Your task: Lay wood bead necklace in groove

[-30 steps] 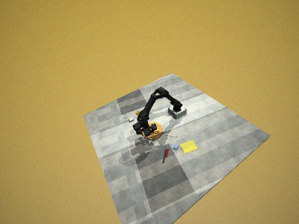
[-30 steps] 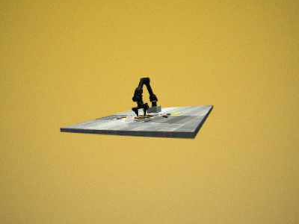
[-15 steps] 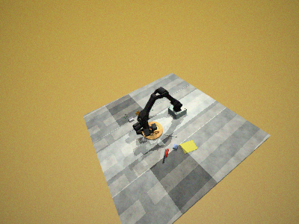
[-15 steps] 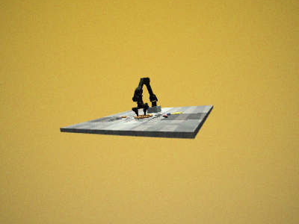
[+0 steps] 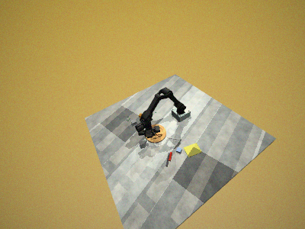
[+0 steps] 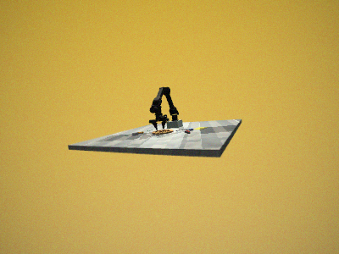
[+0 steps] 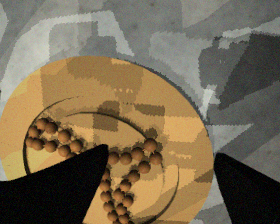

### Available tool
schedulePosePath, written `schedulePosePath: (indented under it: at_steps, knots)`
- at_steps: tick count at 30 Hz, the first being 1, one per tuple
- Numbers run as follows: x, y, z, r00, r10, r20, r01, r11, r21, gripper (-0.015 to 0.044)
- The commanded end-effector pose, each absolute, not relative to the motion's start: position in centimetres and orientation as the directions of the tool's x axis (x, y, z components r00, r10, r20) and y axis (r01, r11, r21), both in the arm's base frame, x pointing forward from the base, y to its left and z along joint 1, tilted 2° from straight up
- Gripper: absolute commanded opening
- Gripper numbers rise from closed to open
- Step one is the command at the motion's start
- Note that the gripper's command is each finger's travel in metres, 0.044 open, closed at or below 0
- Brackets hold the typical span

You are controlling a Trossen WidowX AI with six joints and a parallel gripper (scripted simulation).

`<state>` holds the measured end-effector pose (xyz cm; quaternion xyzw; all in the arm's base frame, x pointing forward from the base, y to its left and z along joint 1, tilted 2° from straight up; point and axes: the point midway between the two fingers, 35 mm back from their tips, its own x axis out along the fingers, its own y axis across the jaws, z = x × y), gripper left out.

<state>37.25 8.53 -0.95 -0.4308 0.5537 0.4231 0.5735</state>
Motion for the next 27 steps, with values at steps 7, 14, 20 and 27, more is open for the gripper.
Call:
schedulePosePath:
  at_steps: [7,14,20,27]
  knots:
    - [35.3,8.3,-0.1,0.007,-0.001,-1.000,-0.560,0.829,-0.005,0.0120]
    - [33.9,8.1,0.7,-0.003,-0.013,-1.000,0.062,0.998,-0.014,0.0120]
    - [33.6,8.1,0.9,-0.006,-0.016,-1.000,0.195,0.981,-0.017,0.0120]
    - [33.6,8.1,0.9,-0.006,-0.016,-1.000,0.195,0.981,-0.017,0.0120]
